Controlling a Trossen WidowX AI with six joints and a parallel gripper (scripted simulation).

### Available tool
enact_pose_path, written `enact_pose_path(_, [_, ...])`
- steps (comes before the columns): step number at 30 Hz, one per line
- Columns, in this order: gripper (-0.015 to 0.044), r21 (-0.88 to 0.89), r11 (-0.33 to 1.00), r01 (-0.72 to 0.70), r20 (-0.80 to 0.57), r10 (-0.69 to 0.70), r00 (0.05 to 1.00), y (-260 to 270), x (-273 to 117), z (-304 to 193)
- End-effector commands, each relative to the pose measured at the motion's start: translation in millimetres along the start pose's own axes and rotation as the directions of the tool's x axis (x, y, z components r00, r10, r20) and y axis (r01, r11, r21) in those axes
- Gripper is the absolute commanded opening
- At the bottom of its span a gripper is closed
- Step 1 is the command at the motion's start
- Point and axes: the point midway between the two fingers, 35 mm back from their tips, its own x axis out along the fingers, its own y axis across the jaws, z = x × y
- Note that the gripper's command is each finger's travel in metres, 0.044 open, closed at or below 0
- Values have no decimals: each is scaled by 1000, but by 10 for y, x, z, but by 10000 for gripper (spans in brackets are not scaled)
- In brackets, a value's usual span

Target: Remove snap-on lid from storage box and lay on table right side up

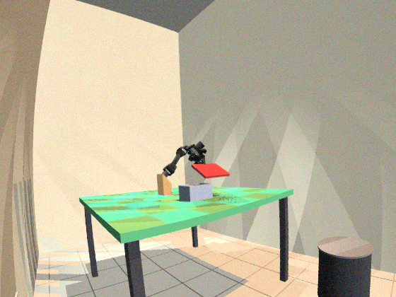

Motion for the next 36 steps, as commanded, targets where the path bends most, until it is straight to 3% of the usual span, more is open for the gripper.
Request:
enact_pose_path(1, [0, -2, 1000, -16, -1, 16, 1000, 34, -28, -110])
enact_pose_path(36, [0, 0, 1000, -18, -5, 18, 1000, 1, -81, -816])
